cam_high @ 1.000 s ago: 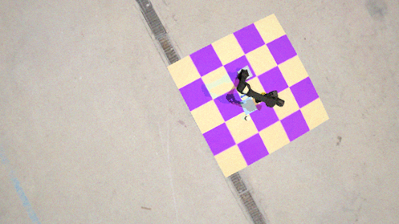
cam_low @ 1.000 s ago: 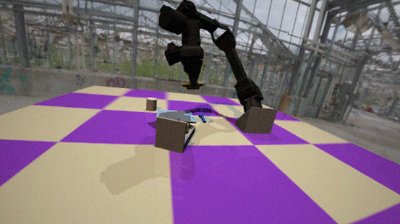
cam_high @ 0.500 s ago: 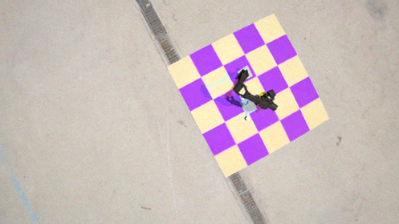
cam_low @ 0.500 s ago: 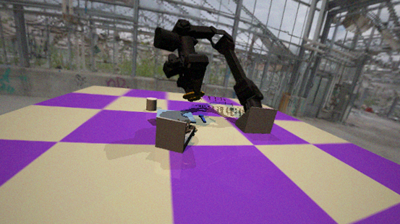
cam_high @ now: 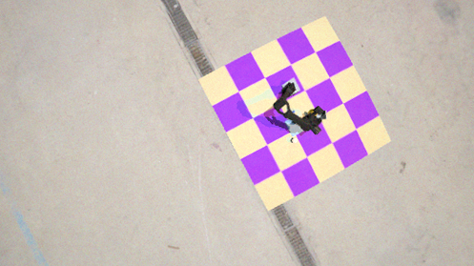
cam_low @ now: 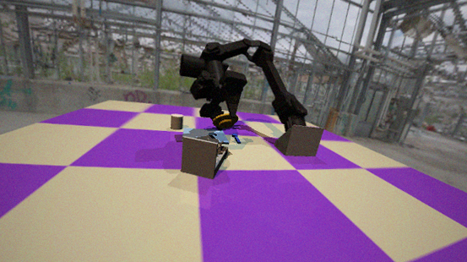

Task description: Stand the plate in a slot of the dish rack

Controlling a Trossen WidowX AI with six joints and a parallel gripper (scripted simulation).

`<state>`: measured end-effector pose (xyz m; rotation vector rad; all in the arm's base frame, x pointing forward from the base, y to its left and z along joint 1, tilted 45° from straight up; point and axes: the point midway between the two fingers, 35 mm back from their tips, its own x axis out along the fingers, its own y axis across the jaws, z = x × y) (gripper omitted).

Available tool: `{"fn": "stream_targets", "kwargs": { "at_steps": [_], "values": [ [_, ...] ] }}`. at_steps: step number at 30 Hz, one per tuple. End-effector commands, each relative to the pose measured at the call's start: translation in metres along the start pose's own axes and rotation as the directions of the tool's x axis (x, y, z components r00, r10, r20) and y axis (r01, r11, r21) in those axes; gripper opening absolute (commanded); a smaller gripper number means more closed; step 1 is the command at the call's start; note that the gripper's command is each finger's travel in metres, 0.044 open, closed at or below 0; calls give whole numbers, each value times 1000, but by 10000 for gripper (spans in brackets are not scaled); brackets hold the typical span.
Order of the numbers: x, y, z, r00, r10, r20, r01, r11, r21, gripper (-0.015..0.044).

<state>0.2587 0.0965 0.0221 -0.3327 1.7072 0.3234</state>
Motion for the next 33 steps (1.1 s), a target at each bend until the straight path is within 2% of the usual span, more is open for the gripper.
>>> {"fn": "stream_targets", "kwargs": {
  "at_steps": [1,9,17,25,33],
  "values": [
    [5,-2,-1,998,57,31,-55,996,-74,0],
    [12,-9,0,979,166,116,-134,961,-241,0],
    [16,-16,1,942,259,213,-154,899,-410,0],
    [18,-23,1,888,333,317,-106,819,-564,0],
    [18,-31,-1,818,389,424,9,728,-685,0]
  ]
}}
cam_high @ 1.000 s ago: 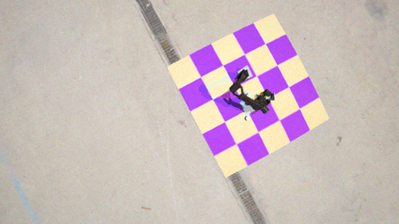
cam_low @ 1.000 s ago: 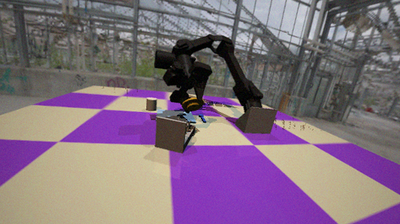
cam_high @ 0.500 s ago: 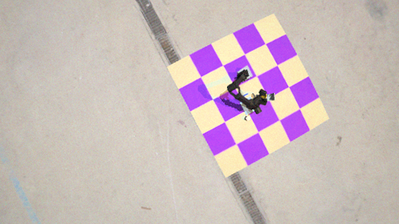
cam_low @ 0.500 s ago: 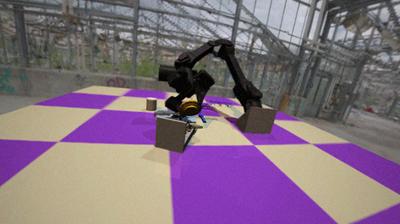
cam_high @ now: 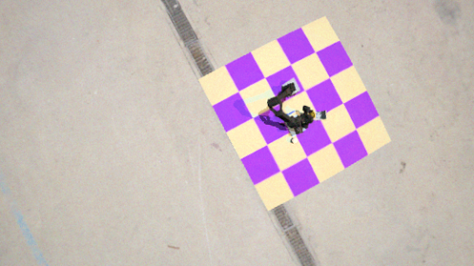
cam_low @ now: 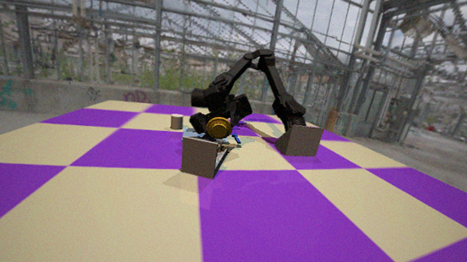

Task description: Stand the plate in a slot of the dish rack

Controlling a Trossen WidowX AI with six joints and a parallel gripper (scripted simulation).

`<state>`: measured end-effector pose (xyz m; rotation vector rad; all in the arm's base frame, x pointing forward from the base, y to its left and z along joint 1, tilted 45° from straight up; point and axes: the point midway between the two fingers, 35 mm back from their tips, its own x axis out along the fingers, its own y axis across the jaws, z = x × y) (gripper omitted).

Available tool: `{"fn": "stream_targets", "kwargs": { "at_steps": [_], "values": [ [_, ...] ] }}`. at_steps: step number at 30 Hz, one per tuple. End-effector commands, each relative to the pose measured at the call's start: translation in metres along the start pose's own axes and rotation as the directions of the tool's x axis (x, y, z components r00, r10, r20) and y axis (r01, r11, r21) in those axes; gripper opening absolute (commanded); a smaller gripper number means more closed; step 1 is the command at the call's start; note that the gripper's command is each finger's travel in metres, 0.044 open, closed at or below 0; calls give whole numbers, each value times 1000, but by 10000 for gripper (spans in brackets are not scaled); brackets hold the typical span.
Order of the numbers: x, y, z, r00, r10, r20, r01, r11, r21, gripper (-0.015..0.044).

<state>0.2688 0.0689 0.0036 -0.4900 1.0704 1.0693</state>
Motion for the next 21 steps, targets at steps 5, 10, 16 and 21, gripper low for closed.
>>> {"fn": "stream_targets", "kwargs": {
  "at_steps": [5,10,16,21],
  "values": [
    [-5,-2,-5,991,-27,130,51,982,-183,0],
    [-9,-4,-8,976,-53,211,116,948,-298,0],
    [-15,-6,-12,949,-88,304,217,880,-423,0],
    [-17,-6,-13,940,-97,326,245,858,-451,0]
  ]
}}
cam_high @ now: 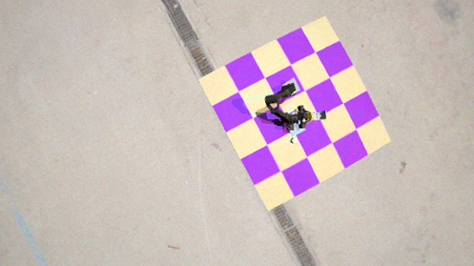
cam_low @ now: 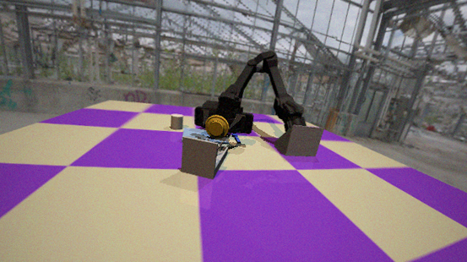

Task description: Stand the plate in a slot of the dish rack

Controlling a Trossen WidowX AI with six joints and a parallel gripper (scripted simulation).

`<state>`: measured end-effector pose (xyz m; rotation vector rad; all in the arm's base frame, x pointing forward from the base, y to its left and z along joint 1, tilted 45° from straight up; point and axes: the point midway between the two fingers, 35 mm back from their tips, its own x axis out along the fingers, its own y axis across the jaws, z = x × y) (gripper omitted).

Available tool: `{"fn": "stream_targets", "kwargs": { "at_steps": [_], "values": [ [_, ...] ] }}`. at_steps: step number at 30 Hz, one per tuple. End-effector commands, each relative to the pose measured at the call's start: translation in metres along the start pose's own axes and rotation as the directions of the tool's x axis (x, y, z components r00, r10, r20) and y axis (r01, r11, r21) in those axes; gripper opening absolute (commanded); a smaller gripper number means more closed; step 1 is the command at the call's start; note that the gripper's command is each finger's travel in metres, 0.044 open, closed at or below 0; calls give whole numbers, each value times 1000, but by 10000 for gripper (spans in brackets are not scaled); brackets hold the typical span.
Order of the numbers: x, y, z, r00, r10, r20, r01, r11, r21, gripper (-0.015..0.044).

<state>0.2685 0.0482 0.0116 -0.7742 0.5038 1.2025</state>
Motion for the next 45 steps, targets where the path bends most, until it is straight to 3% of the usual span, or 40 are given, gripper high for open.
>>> {"fn": "stream_targets", "kwargs": {
  "at_steps": [1,34,45],
  "values": [
    [-1,1,1,1000,-9,15,9,1000,-26,0],
    [38,4,4,1000,-14,12,15,999,-33,0],
    [39,6,-15,1000,-12,3,12,1000,-26,0]
  ]
}}
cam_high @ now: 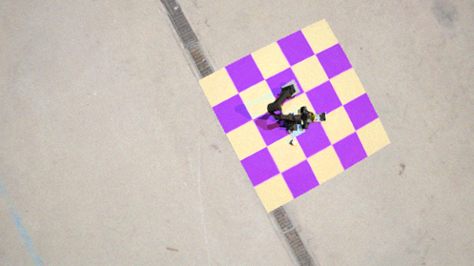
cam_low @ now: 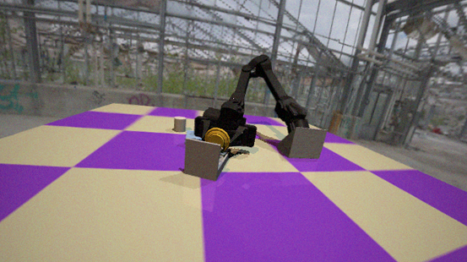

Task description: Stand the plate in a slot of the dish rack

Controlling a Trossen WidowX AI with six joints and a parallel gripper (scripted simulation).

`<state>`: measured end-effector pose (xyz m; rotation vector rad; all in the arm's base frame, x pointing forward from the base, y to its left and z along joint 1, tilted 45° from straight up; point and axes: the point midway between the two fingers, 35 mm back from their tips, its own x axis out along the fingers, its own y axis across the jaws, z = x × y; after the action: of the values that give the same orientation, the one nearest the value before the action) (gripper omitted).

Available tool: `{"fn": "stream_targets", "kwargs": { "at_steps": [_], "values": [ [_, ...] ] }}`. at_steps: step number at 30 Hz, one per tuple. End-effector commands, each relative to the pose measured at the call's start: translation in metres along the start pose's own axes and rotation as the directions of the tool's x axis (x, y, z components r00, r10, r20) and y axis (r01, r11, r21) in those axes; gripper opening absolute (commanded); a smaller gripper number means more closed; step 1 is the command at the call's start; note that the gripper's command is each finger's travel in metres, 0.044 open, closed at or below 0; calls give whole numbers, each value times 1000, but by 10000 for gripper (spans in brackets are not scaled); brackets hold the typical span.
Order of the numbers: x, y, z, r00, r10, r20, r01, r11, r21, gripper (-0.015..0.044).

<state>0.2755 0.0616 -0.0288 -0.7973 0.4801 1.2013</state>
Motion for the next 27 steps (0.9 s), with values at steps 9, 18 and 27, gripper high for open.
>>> {"fn": "stream_targets", "kwargs": {
  "at_steps": [9,18,27],
  "values": [
    [0,0,1,1000,-1,0,1,1000,-1,26],
    [0,0,1,1000,-1,0,1,1000,-4,263],
    [0,0,1,1000,-1,0,1,1000,-4,400]
  ]
}}
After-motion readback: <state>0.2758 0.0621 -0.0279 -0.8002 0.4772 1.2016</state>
